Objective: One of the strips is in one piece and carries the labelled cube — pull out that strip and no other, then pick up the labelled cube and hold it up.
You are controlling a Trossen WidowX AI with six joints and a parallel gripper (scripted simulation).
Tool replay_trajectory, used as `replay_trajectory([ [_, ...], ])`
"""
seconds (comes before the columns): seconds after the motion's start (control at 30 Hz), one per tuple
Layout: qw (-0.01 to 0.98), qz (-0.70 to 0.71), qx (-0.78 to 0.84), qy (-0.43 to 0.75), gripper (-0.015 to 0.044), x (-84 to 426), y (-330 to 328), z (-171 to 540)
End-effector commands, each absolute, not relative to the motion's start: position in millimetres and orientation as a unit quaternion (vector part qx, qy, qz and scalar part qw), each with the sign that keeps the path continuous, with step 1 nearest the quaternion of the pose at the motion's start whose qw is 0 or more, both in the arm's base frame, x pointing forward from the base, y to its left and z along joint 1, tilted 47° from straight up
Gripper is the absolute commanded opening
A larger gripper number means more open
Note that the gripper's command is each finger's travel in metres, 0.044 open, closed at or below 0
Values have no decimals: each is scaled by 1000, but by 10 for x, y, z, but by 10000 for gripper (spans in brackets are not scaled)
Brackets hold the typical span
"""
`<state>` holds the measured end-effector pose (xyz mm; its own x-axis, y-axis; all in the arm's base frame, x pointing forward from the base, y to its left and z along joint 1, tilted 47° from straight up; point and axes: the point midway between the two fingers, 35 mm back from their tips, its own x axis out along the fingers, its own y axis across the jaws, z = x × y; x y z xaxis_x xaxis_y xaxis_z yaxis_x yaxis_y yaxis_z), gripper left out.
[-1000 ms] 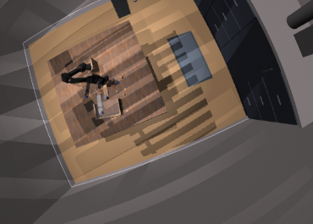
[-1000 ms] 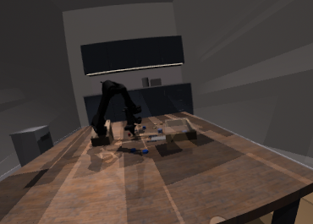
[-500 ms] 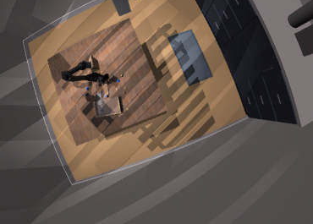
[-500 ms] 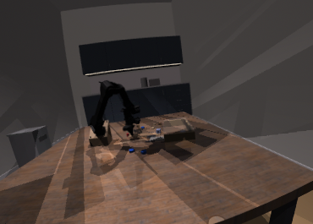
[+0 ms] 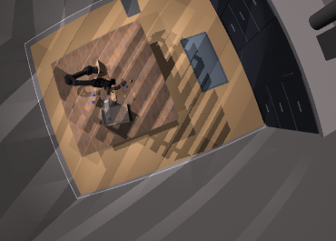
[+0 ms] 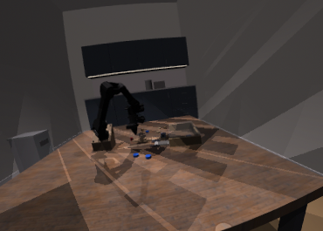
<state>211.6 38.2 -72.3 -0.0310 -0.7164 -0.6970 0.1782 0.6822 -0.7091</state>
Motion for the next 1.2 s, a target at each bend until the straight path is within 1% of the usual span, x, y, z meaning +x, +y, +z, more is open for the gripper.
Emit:
replay_trajectory([
  [0.0, 670, -370, -180, 618, 105, 2278, 363, -694],
  [0.43, 672, -373, -177, 615, 440, 2792, 346, -578],
  [1.17, 673, -374, -176, 613, 440, 3690, 282, -374],
])
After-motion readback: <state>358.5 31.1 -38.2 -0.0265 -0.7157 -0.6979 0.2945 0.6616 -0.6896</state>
